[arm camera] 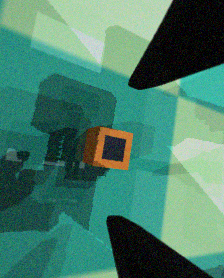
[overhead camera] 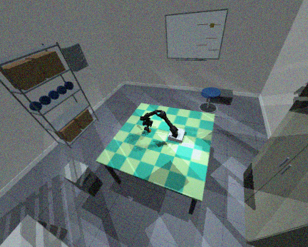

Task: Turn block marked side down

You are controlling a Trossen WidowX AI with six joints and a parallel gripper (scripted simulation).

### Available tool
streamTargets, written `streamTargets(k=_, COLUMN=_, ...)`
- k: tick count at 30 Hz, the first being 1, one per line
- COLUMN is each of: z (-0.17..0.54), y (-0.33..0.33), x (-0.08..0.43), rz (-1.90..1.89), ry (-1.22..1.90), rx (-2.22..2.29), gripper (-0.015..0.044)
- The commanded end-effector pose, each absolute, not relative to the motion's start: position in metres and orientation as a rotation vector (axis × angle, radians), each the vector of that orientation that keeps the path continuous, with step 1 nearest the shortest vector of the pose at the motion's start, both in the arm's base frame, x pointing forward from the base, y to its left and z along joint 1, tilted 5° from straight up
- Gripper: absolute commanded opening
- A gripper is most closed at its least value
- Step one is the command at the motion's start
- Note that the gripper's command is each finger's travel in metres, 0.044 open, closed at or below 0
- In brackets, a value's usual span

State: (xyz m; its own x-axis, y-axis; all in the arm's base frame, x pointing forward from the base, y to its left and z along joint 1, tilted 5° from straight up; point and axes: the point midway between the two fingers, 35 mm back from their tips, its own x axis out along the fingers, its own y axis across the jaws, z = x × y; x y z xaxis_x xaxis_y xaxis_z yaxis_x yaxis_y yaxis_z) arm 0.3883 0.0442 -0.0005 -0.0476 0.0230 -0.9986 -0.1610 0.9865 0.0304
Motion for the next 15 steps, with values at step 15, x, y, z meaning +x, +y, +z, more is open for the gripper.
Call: streamTargets(k=15, z=-0.028, y=0.045, x=0.388, rz=0.154, ry=1.607, rx=-0.108, gripper=0.0440)
